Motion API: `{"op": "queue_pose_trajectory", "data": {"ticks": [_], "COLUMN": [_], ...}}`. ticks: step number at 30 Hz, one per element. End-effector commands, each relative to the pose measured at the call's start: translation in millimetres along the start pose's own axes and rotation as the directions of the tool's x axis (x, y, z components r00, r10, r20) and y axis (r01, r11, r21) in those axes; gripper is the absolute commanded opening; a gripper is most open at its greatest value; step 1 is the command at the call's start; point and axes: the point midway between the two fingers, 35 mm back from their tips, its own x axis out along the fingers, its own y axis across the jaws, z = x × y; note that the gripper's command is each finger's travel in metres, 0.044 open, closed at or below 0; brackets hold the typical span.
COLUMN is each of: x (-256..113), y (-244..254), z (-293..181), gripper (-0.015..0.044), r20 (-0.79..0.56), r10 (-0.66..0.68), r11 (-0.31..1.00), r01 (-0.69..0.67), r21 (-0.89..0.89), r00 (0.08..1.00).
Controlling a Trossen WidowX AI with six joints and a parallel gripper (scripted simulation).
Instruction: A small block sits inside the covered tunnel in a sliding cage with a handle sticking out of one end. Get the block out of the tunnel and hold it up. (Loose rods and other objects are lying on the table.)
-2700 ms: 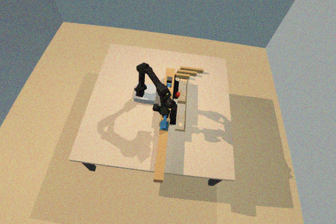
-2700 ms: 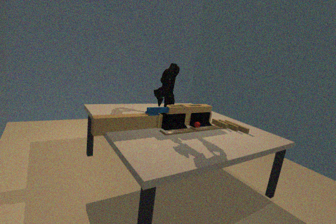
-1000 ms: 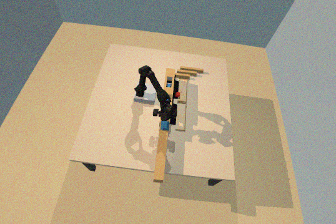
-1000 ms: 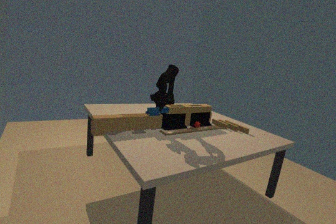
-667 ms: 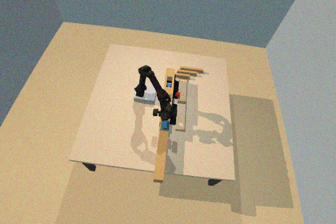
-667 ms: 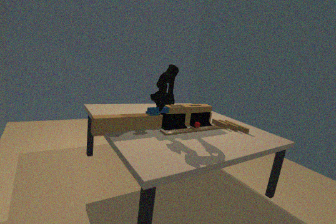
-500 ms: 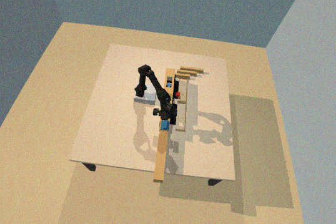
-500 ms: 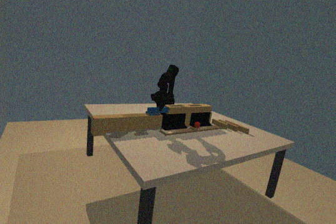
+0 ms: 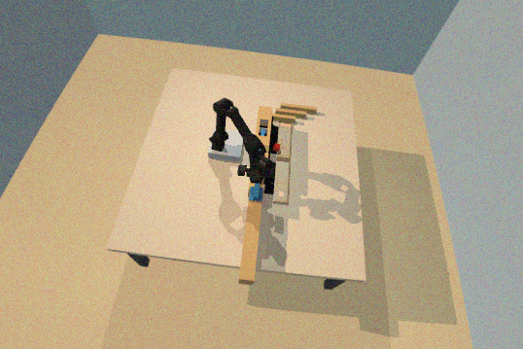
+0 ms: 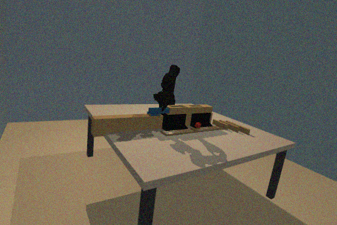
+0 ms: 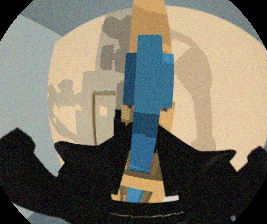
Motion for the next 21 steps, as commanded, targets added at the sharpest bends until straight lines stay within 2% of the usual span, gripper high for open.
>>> {"op": "queue_pose_trajectory", "data": {"ticks": [1,11,12,13,21], "x": [1,-35,-37,-25,-22], "y": [1,6,7,5,11], "z": [9,12,12,12,26], "gripper": [0.0184,0.0440,0.0440,0.0440,0.0440], "r20": [0.026,-0.055,-0.060,-0.037,-0.061], "r10": [0.004,0.011,0.012,0.006,0.013], "r11": [1.000,0.999,0.999,1.000,0.999], "r01": [-0.004,-0.013,-0.014,-0.007,-0.015], "r21": [0.009,-0.034,-0.036,-0.023,-0.038], "r00": [1.000,0.998,0.998,0.999,0.998]}}
